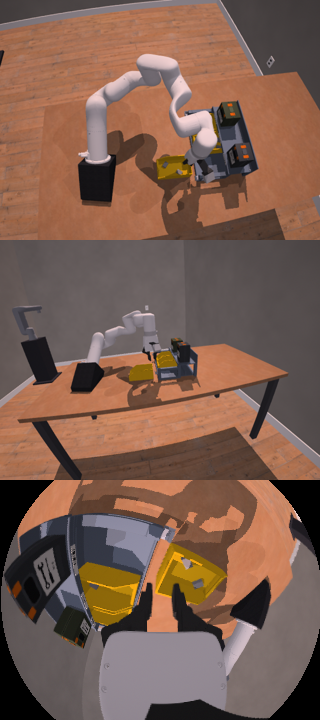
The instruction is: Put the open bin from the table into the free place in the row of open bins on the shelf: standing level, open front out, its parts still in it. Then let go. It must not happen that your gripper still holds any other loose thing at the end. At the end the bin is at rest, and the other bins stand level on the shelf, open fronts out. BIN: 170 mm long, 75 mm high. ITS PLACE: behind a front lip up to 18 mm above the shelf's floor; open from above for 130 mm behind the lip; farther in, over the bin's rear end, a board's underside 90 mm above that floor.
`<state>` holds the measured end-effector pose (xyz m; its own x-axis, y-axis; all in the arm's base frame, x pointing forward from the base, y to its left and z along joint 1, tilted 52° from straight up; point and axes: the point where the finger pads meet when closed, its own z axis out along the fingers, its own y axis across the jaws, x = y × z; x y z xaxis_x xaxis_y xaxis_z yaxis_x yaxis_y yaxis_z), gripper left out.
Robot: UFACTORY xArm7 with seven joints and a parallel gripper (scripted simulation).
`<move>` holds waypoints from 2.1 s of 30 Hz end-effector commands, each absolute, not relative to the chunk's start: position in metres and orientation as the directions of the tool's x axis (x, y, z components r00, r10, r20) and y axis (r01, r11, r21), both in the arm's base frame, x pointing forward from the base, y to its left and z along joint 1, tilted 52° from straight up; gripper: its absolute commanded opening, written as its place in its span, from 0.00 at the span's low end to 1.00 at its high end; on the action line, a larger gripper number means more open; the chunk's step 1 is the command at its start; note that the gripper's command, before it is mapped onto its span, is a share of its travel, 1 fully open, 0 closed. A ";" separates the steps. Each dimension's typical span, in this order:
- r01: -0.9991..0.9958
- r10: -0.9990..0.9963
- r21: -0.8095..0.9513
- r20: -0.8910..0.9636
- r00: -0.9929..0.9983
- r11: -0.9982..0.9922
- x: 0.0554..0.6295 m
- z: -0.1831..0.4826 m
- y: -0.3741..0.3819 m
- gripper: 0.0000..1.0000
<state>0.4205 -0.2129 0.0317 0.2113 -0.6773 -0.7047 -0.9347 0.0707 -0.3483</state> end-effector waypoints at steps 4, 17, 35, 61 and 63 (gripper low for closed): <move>-0.940 -0.679 -0.329 -0.711 0.184 0.090 0.420 0.033 -0.215 0.33; -0.957 -0.633 -0.140 -0.772 -0.055 0.255 0.418 0.034 -0.213 0.33; -0.953 -0.618 -0.100 -0.779 -0.105 0.288 0.417 0.034 -0.213 0.33; -0.953 -0.618 -0.100 -0.779 -0.105 0.288 0.416 0.035 -0.211 0.33; -0.953 -0.618 -0.100 -0.779 -0.105 0.288 0.416 0.035 -0.211 0.33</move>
